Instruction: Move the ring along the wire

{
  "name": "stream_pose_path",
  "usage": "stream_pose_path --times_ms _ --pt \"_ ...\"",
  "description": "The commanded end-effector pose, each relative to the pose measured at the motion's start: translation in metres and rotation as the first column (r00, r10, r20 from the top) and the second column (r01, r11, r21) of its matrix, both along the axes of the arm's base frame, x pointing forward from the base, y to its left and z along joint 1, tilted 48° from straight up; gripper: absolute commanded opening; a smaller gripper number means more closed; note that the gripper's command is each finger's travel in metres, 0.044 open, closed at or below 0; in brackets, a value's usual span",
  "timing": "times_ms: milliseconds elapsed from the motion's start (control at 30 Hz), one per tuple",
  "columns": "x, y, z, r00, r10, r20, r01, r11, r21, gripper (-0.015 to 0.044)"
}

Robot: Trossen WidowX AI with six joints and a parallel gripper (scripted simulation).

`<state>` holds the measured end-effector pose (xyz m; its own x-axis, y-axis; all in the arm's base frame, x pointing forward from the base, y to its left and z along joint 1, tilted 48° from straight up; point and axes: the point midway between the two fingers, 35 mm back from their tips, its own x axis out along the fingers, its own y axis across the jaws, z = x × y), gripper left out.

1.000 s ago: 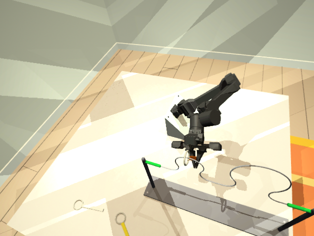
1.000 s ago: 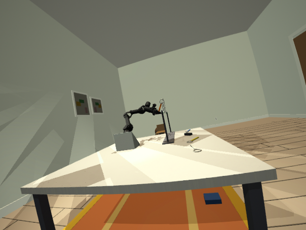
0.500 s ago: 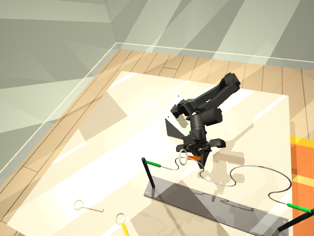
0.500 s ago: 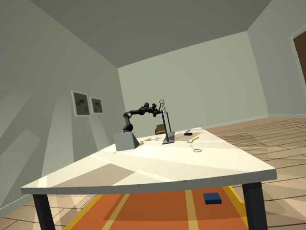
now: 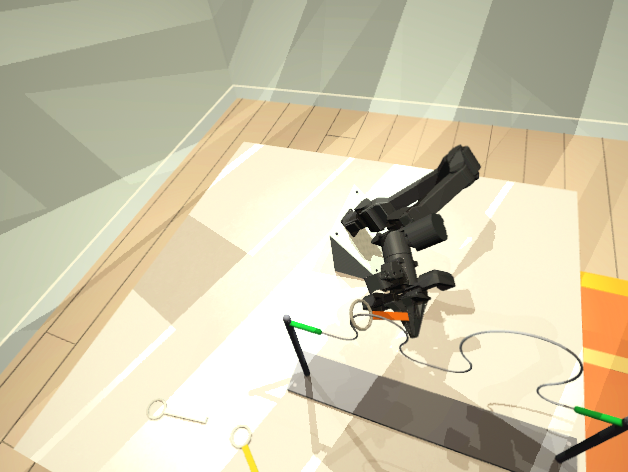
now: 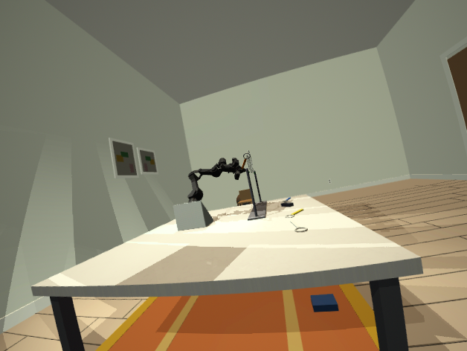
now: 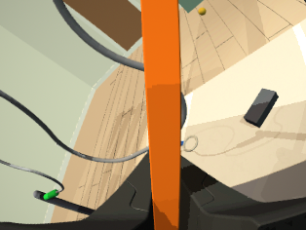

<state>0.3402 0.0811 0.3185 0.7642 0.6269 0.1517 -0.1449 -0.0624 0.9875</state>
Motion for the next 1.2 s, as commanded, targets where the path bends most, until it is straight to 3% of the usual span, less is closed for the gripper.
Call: stream_pose_path --times_ms 0,633,1167 --pt "0.001 -0.001 0.002 1.0 -0.001 -0.02 0.002 0.997 0.074 -0.015" --pt "0.001 -0.004 0.021 0.997 0.023 -0.07 0.004 0.932 0.361 -0.015" --pt "0.002 -0.014 0.039 0.992 0.063 -0.112 0.021 0.779 0.627 -0.015"
